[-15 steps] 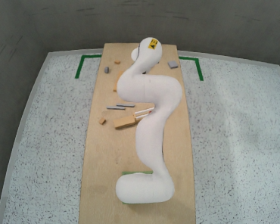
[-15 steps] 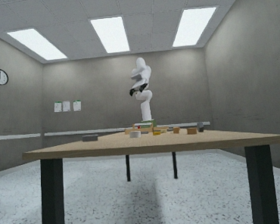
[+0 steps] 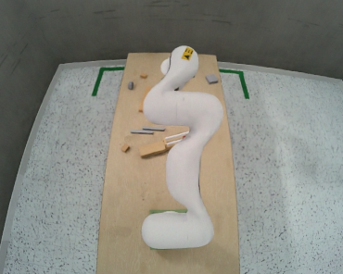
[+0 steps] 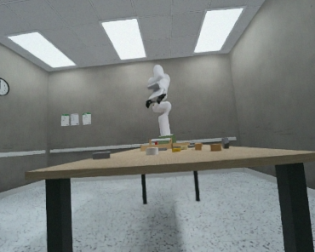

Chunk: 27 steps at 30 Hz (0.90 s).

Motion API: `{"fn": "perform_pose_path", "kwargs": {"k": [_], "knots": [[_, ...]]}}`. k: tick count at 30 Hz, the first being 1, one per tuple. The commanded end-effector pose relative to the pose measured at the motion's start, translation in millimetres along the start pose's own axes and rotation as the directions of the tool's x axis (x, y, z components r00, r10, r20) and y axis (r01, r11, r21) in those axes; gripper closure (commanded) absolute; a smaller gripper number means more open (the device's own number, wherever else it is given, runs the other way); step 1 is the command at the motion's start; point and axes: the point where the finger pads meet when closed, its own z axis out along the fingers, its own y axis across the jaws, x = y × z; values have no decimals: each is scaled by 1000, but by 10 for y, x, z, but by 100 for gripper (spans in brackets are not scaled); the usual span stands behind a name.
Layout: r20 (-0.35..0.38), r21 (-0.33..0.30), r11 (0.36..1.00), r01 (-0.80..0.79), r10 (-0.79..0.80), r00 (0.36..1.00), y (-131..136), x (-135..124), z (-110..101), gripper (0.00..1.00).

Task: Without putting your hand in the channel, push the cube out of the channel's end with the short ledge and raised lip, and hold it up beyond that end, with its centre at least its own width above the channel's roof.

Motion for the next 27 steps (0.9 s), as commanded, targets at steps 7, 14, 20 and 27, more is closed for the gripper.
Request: {"fn": "perform_pose_path", "kwargs": {"k": [7, 14, 20, 27], "knots": [[17, -6, 1000, -30, 30, 999, -30, -90, -15, 100], [112, -57, 983, -173, 178, 978, -157, -642, -83, 100], [167, -103, 961, -257, 271, 948, -234, -1003, -148, 100], [222, -166, 924, -344, 375, 900, -320, -1425, -246, 100]]}}
